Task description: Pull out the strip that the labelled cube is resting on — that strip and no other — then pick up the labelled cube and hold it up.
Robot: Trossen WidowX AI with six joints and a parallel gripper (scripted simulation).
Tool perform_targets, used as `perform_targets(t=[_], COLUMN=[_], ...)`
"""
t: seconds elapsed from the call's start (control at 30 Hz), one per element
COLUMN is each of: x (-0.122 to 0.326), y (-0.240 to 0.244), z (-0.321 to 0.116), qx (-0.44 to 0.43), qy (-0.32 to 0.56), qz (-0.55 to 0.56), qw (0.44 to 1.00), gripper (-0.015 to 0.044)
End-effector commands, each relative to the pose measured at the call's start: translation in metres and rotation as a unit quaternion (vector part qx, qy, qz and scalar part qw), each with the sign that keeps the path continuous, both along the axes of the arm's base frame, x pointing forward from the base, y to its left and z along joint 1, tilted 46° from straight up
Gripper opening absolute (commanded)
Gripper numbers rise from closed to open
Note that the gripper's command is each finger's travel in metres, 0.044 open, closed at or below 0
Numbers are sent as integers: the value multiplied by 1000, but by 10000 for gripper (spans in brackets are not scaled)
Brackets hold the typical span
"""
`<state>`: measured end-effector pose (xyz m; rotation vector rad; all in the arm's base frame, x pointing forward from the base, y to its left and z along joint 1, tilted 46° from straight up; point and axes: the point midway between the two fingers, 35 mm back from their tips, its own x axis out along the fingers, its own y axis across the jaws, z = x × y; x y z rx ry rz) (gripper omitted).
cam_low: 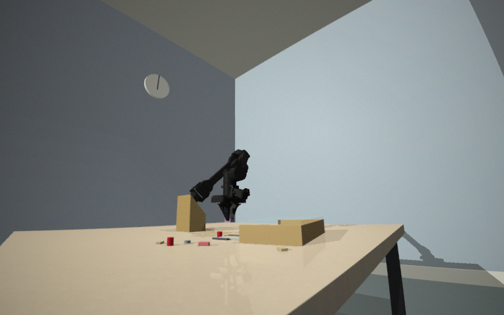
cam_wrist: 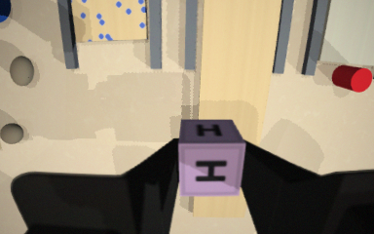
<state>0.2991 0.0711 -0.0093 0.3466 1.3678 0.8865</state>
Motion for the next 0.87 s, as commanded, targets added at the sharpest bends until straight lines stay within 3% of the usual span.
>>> perform_targets(t=[0.0,0.83], x=[0,1], y=[-11,-26], z=[9,24], qx=[-3,-3], qy=[-4,-4], qz=[-2,-2], qw=[1000,1000], gripper=[0,0])
